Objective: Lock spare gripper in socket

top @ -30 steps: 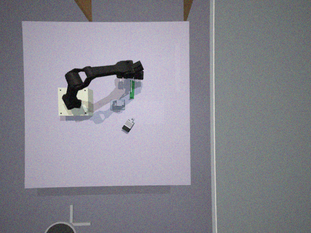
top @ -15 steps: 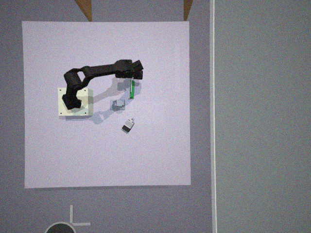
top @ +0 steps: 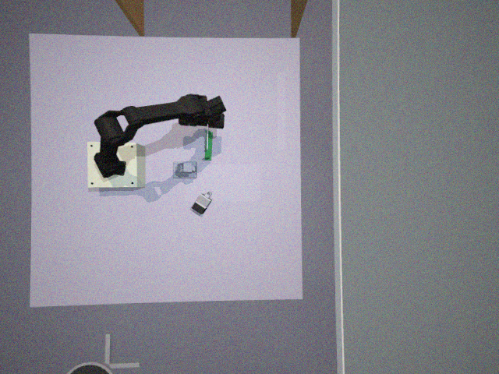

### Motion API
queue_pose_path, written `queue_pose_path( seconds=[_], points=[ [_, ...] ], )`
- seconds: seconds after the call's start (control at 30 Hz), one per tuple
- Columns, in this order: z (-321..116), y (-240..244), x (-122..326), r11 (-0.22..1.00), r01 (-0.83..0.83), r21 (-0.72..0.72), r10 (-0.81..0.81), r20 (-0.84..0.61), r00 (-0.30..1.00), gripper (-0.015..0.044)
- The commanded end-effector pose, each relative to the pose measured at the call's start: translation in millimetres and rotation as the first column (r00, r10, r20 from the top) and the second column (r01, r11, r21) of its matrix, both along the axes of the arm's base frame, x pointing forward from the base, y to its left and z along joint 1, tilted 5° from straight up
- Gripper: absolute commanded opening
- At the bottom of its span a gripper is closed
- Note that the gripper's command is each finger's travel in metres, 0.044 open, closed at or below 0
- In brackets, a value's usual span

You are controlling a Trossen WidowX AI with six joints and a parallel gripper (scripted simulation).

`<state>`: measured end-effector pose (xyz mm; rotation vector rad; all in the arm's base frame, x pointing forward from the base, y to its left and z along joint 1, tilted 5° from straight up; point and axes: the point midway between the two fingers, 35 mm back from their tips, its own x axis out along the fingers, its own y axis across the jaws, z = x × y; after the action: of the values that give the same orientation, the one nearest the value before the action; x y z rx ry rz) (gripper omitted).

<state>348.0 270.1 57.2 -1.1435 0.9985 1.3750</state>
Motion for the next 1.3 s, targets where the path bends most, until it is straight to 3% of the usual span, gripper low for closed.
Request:
queue_pose_path(
  seconds=[0.0,0.67,0.83,1.03,1.27],
  points=[
    [11,0,-1,1.000,0.000,0.001,0.000,0.001,1.000,0.0200],
    [39,-4,-10,1.000,-0.004,-0.021,0.003,-0.031,1.000,0.0200],
    [30,-4,-9,1.000,-0.004,-0.023,0.004,-0.033,0.999,0.0331],
    [82,-52,5,0.998,0.014,-0.062,-0.008,0.095,0.995,0.0180],
    [87,-59,7,0.997,0.018,-0.069,-0.010,0.114,0.993,0.0180]
  ],
)
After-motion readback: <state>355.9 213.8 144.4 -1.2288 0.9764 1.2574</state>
